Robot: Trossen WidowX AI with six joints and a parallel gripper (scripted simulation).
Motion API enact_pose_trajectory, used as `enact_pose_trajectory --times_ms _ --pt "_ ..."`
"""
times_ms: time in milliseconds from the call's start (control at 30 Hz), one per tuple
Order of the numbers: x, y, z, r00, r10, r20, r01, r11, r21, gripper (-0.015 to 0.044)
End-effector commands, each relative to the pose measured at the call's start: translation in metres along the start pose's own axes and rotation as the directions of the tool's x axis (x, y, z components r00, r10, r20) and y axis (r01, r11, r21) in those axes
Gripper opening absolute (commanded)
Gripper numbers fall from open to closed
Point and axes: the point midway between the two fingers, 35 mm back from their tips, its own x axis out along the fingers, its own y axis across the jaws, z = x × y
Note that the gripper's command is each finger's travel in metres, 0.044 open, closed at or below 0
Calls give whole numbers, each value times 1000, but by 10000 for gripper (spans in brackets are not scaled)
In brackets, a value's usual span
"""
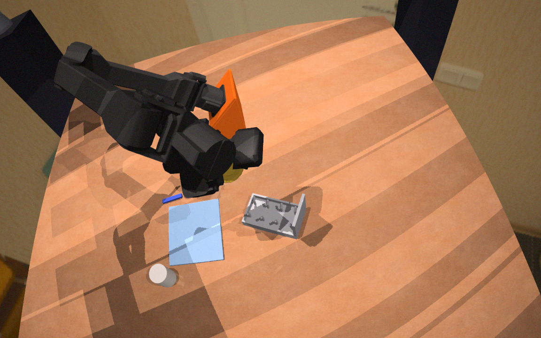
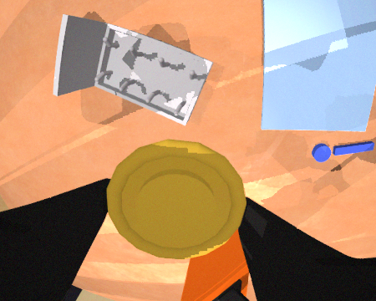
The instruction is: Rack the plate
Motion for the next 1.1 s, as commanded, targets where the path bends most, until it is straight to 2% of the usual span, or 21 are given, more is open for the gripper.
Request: enact_pose_trajectory --times_ms 0,500,1067 --pt "9 2 -1 998 58 -39 -60 996 -60 0" --pt "41 16 1 941 310 -138 -338 894 -295 0" --pt "64 26 10 800 585 -134 -551 627 -550 0"
